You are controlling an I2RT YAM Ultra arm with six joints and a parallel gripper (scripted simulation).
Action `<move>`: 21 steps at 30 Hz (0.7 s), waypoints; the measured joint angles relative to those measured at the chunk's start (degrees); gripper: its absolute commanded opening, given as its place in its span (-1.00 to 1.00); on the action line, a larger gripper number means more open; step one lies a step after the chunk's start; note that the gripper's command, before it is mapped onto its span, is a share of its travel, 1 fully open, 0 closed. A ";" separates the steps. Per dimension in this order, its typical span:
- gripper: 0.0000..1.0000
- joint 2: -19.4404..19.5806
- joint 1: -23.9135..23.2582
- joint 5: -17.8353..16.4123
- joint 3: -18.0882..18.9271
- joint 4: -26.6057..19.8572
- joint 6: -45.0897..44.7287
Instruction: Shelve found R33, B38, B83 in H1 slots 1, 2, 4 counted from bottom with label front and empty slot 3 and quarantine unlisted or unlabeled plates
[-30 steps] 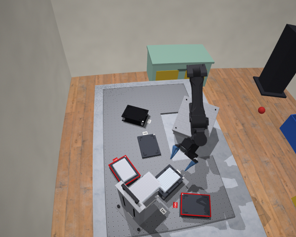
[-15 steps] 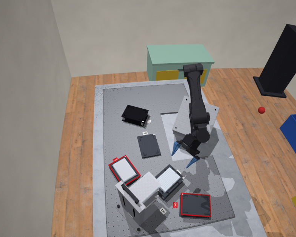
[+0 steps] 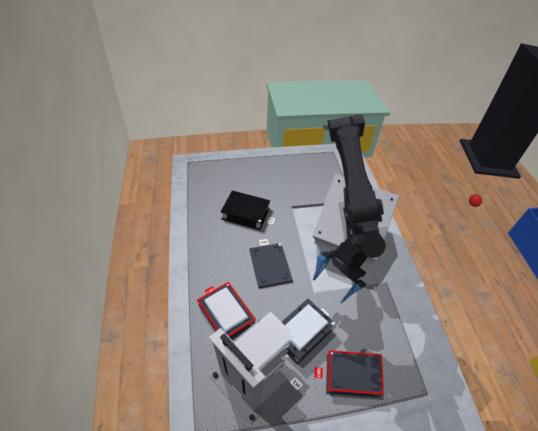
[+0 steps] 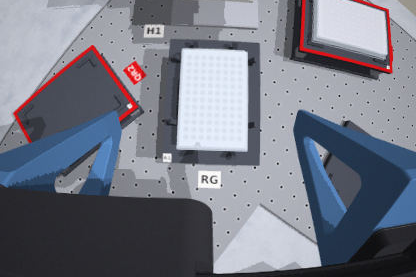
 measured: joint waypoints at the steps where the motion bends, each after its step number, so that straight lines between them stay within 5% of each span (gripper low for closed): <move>1: 1.00 0.92 -0.04 -0.42 0.68 -0.22 -0.63; 21: 1.00 17.64 -1.40 -11.08 15.58 -5.51 -16.44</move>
